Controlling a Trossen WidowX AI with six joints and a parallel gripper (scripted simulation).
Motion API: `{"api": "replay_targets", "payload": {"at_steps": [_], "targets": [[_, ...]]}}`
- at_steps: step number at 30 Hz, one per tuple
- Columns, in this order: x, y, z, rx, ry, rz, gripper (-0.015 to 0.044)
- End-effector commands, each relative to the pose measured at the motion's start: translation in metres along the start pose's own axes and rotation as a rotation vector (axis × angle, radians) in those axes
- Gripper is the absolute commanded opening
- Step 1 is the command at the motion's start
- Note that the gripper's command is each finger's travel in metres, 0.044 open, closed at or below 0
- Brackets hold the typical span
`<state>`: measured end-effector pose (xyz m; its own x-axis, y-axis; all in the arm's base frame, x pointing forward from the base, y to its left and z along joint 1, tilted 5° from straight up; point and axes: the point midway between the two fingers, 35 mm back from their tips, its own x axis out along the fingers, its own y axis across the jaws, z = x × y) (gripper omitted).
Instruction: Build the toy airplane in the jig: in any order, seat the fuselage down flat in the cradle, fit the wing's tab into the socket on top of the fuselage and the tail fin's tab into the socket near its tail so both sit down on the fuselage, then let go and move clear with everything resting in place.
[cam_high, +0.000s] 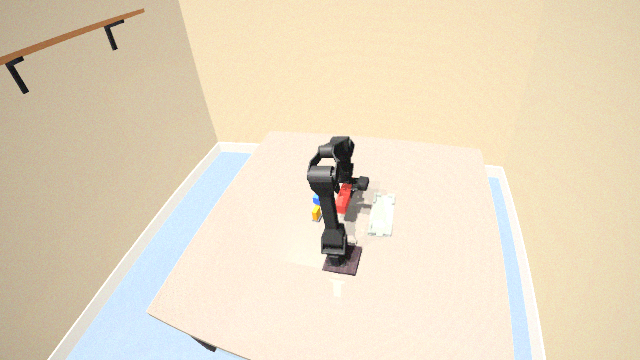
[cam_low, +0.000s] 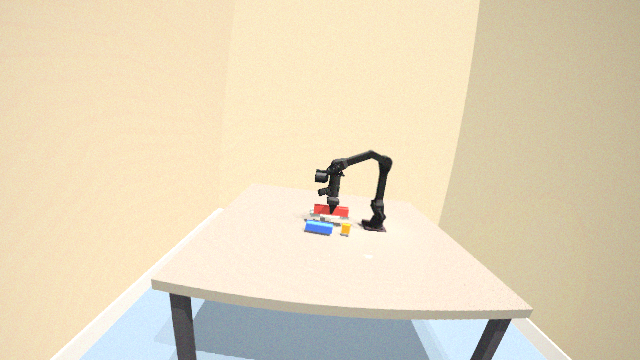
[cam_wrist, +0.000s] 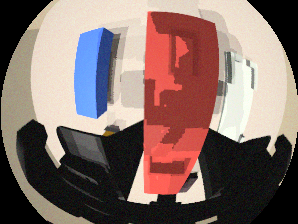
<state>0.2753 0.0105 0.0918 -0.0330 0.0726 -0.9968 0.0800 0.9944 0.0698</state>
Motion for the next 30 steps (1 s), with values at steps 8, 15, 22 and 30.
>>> {"api": "replay_targets", "payload": {"at_steps": [8,15,22,30], "targets": [[-0.039,0.000,-0.002,-0.004,-0.017,-0.002,0.0000],[-0.060,-0.001,-0.007,-0.004,-0.017,-0.002,0.0000],[-0.060,-0.007,-0.005,-0.001,-0.017,-0.004,0.0000],[-0.052,-0.030,0.000,0.005,-0.018,-0.008,0.0000]]}}
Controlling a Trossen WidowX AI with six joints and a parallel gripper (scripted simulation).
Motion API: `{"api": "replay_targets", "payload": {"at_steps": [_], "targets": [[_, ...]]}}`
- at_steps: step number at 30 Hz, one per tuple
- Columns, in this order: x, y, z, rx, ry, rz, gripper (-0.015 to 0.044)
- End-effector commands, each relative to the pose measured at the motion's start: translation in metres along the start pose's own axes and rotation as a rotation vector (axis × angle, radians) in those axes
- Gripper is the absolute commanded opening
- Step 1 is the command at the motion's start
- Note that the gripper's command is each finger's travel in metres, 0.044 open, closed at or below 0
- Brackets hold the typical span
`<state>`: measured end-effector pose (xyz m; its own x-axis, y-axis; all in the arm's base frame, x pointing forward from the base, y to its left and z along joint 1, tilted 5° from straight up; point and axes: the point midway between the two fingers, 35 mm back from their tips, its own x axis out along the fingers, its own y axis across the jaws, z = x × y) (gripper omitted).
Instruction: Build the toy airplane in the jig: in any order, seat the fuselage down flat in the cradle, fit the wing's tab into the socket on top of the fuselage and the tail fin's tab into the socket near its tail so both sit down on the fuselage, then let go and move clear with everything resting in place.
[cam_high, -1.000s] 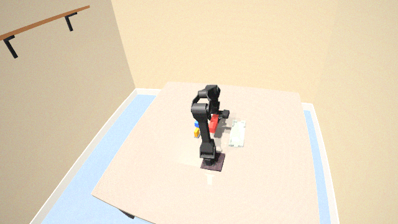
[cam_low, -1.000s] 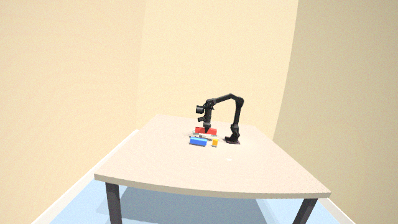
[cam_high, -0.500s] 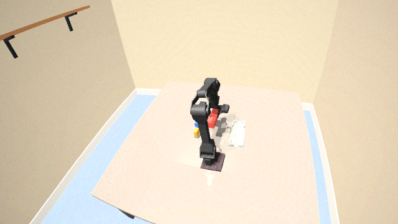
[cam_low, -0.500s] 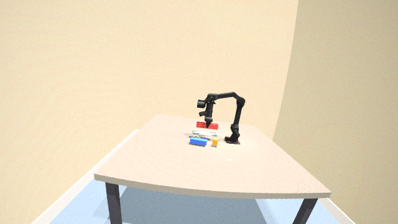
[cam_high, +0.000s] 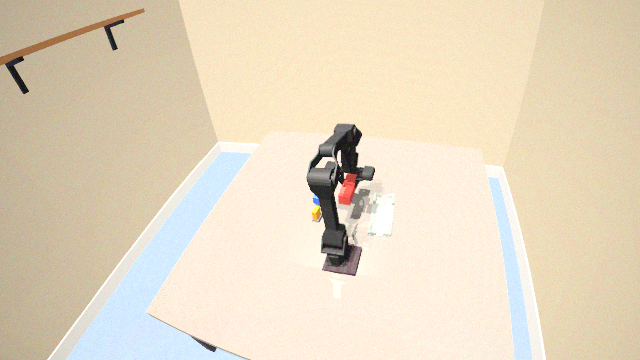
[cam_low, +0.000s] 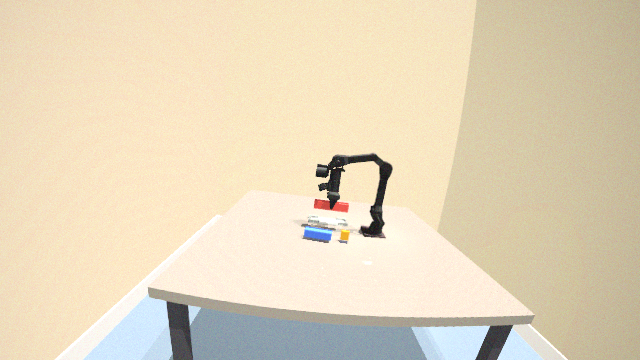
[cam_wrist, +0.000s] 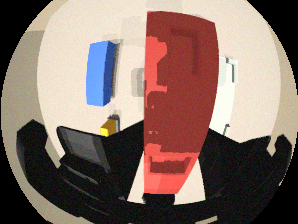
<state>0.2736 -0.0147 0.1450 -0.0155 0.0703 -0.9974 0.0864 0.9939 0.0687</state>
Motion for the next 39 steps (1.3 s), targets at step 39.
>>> {"api": "replay_targets", "payload": {"at_steps": [39], "targets": [[0.050,-0.122,0.000,-0.030,0.000,-0.016,0.0000]]}}
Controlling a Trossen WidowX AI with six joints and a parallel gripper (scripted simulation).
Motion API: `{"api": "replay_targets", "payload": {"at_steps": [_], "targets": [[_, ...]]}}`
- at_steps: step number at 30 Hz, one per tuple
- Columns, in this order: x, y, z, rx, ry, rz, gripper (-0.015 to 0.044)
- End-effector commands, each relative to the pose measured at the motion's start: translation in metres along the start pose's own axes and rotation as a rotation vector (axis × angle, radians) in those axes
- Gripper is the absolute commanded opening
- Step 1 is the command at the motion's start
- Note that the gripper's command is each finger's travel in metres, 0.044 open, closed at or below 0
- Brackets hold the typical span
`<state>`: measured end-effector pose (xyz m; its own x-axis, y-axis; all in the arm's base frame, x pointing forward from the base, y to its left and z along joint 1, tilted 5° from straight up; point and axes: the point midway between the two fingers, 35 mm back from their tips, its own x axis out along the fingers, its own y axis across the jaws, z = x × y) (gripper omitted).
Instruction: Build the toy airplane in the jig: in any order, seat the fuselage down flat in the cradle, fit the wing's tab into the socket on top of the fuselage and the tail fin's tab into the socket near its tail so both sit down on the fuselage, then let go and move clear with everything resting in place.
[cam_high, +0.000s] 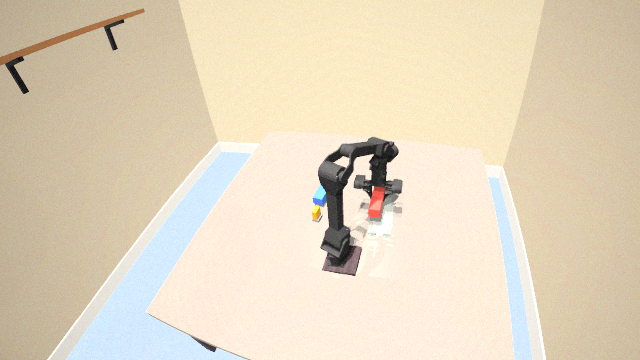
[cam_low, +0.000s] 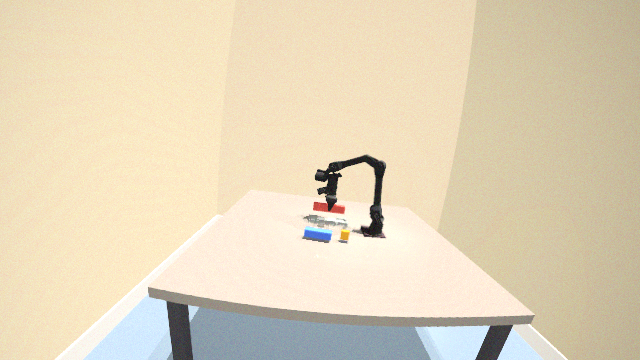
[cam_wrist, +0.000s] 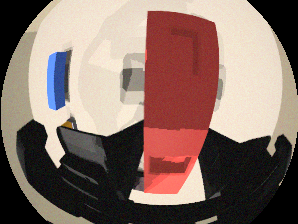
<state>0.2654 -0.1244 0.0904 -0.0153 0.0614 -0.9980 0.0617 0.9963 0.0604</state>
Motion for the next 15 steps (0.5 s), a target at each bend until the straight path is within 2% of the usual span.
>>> {"api": "replay_targets", "payload": {"at_steps": [1,8,15], "targets": [[0.005,-0.012,-0.003,-0.006,0.002,-0.007,0.0000],[0.012,-0.027,-0.008,-0.011,0.003,-0.009,0.0000],[0.012,-0.027,-0.008,-0.011,0.003,-0.009,0.0184]]}}
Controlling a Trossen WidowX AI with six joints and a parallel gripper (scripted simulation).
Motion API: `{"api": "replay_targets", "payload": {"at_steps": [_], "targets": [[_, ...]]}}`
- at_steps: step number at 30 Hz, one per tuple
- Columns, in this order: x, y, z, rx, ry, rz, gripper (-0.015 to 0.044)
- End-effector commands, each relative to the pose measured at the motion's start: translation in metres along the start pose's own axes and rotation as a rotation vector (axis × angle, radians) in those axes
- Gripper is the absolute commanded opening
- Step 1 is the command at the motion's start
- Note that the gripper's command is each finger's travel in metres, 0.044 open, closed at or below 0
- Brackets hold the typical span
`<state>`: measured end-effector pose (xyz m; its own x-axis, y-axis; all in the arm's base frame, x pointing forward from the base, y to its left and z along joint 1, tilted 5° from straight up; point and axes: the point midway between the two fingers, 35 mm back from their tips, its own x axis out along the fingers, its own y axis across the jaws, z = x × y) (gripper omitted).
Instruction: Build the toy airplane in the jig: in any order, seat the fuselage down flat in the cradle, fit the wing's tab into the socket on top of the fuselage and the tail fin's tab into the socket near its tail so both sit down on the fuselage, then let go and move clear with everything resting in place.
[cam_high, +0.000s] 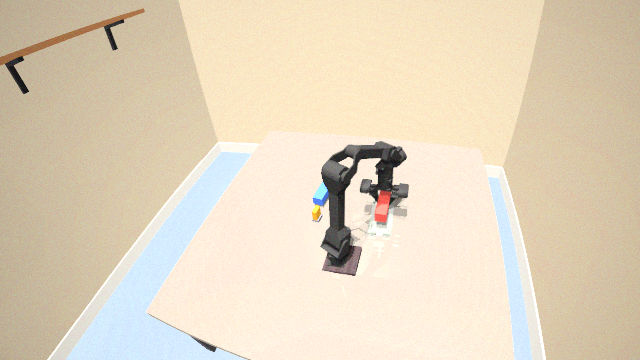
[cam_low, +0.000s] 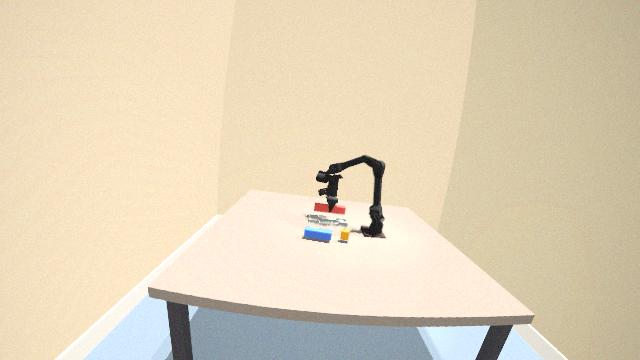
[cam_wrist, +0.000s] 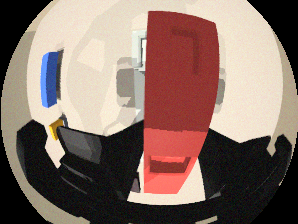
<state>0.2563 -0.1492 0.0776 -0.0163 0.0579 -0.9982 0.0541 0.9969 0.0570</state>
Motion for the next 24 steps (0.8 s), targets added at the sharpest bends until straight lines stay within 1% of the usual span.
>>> {"api": "replay_targets", "payload": {"at_steps": [1,14,24], "targets": [[0.001,-0.001,-0.001,-0.003,0.002,-0.005,0.0195],[0.001,-0.001,0.000,-0.003,0.002,-0.005,0.0195],[0.016,-0.002,0.000,-0.003,0.002,-0.005,0.0195]]}}
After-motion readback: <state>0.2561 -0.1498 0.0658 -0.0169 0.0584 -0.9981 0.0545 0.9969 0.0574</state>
